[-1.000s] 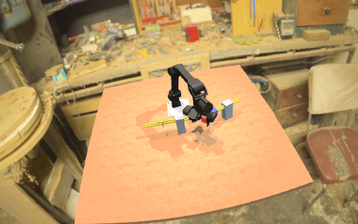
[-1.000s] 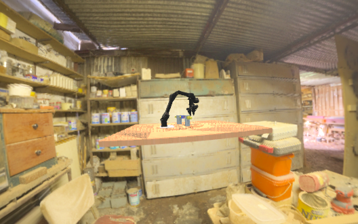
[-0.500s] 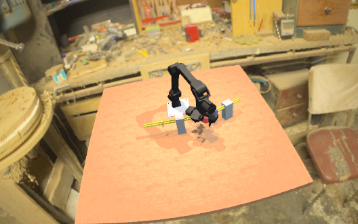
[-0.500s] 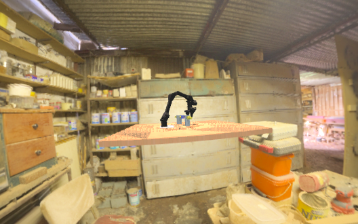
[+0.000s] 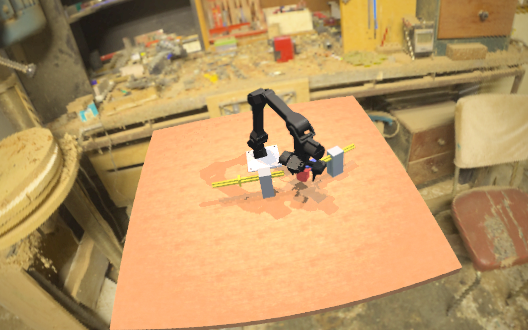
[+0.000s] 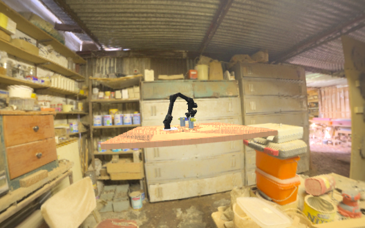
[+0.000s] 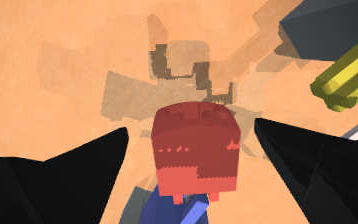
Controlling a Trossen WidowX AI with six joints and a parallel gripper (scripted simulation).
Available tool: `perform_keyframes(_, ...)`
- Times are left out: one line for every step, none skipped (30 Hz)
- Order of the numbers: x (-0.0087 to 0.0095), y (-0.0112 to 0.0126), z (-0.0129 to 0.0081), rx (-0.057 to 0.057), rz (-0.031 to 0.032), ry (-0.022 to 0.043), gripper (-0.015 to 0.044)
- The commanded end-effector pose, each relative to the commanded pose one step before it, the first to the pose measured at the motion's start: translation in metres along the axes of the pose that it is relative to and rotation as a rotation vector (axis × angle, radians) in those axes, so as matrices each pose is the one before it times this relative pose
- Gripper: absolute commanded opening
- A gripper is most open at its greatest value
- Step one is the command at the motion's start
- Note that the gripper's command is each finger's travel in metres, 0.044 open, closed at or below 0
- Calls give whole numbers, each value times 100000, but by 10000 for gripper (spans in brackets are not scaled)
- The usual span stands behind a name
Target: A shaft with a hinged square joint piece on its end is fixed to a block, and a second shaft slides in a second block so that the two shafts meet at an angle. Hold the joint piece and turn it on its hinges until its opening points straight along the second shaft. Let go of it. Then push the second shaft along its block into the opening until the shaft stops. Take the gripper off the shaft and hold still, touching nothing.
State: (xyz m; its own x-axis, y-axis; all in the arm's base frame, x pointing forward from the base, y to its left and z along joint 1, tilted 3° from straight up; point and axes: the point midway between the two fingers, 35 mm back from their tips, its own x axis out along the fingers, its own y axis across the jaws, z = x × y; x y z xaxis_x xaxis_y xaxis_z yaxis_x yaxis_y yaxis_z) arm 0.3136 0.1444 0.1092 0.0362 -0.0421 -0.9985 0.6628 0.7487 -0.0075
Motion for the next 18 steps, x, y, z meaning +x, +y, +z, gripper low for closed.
perform_keyframes(465,-10,-105,239,432,-368,440)
perform_keyframes(165,1,-1,0,-4,0,440)
perform_keyframes(165,0,-2,0,-4,0,440)
perform_keyframes(165,-1,-2,0,-4,0,440)
perform_keyframes(165,-2,-2,0,-4,0,440)
perform_keyframes(165,-3,-3,0,-4,0,440)
perform_keyframes(164,-4,-3,0,-4,0,440)
perform_keyframes(164,-5,-3,0,-4,0,440)
perform_keyframes(164,-6,-4,0,-5,1,440)
perform_keyframes(135,-5,-3,0,-4,0,440)
perform_keyframes(81,-3,-2,0,-2,0,440)
perform_keyframes(27,-1,-1,0,-1,0,440)
perform_keyframes(0,0,0,0,0,0,414)
perform_keyframes(0,0,0,0,0,0,387)
perform_keyframes(0,0,0,0,0,0,361)
perform_keyframes(0,0,0,0,0,0,335)
perform_keyframes(0,0,0,0,0,0,309)
perform_keyframes(0,0,0,0,0,0,282)
